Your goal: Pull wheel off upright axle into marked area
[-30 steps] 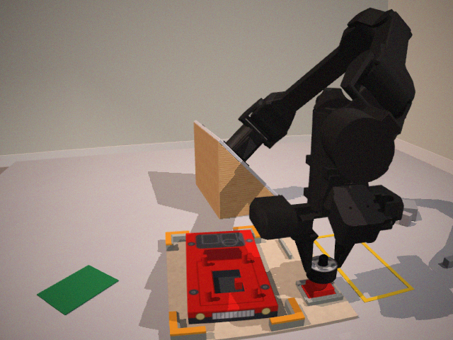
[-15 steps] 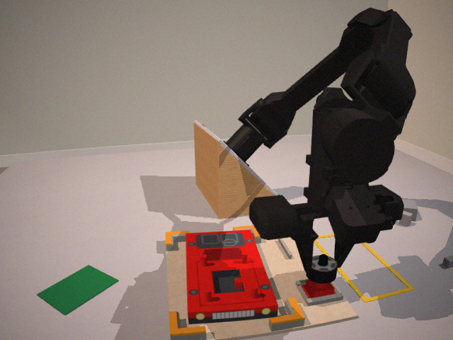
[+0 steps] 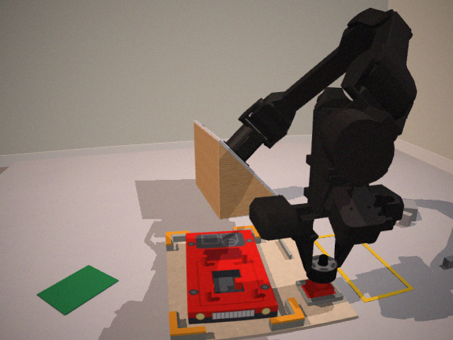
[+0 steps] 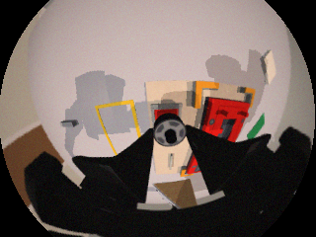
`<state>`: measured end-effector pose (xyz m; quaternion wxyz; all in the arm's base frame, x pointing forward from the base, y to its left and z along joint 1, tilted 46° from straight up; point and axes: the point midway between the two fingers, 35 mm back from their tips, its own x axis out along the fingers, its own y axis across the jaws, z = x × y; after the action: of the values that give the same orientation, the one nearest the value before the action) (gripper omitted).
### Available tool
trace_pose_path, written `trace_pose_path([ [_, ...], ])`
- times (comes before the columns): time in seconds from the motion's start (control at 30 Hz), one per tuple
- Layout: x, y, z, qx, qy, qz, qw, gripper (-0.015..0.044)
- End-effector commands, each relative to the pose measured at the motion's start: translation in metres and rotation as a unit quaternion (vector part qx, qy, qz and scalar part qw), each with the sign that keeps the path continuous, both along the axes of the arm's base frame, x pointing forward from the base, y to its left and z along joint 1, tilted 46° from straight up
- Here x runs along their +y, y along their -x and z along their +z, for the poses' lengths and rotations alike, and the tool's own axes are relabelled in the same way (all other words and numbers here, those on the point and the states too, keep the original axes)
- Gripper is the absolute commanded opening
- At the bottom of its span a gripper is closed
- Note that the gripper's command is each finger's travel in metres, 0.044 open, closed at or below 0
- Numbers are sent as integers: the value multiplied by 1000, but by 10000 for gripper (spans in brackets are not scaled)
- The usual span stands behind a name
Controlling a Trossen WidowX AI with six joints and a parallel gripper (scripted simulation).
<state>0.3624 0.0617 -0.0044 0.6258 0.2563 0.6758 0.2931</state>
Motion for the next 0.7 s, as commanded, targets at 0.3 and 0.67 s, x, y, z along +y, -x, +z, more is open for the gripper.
trace_pose_path([
  [0.3,-10,-1,7,0,2,-7,1000,0],
  [0.67,-13,-1,9,0,2,-7,1000,0],
])
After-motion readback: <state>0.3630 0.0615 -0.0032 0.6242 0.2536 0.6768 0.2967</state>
